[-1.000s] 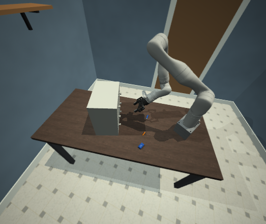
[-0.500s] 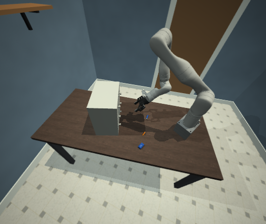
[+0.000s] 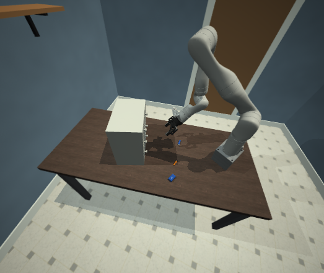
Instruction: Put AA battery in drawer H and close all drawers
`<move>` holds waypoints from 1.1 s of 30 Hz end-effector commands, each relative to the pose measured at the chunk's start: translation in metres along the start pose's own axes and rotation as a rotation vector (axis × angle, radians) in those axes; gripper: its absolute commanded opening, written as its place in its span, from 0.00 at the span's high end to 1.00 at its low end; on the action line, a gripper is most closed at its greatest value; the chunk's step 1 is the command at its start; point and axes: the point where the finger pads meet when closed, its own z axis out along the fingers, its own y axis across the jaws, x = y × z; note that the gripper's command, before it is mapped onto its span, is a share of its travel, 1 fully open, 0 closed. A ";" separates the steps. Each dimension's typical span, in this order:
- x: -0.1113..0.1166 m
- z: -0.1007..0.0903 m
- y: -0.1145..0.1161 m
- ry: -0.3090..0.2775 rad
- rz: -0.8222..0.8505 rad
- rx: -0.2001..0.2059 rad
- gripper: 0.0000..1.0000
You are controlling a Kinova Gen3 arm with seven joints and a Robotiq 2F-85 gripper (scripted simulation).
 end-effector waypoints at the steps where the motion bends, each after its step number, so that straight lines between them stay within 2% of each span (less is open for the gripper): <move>1: 0.009 -0.003 0.001 0.011 -0.012 -0.004 0.00; 16: 0.008 -0.019 0.001 -0.097 -0.011 -0.005 0.00; 33: 0.007 -0.032 0.000 -0.190 -0.011 -0.005 0.00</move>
